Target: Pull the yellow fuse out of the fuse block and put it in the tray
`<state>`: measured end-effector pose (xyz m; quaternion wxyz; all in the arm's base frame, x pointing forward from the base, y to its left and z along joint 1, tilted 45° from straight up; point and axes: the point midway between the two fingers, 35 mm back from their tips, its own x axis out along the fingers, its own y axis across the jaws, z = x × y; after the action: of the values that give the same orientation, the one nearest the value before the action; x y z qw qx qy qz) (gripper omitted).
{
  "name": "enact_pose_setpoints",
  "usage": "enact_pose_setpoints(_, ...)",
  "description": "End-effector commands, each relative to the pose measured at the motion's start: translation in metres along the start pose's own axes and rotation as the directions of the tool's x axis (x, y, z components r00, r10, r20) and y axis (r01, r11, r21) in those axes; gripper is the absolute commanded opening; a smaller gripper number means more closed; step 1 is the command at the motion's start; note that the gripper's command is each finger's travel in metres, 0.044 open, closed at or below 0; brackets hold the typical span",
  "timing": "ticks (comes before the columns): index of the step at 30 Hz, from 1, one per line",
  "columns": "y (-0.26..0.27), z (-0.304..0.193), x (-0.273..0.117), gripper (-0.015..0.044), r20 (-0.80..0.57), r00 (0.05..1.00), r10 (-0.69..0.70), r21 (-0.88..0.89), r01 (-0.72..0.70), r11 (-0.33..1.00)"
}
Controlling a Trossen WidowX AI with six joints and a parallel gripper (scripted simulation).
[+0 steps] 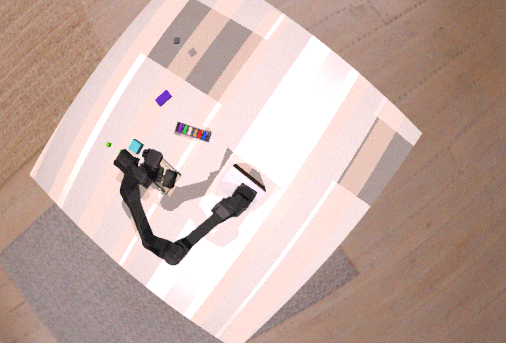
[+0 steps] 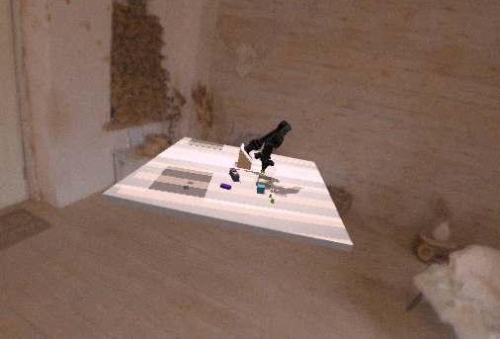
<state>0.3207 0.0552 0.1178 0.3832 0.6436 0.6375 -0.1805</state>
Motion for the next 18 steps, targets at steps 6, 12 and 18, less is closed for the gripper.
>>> enact_pose_setpoints(6,0.003,-0.022,-0.001,0.0000,-0.012,1.000,0.007,0.002,-0.007,1.000)
enact_pose_setpoints(12,0.003,-0.022,0.008,0.0000,-0.011,1.000,0.007,0.002,-0.007,1.000)
enact_pose_setpoints(18,0.003,-0.022,0.018,0.0000,-0.011,1.000,0.007,0.002,-0.007,1.000)
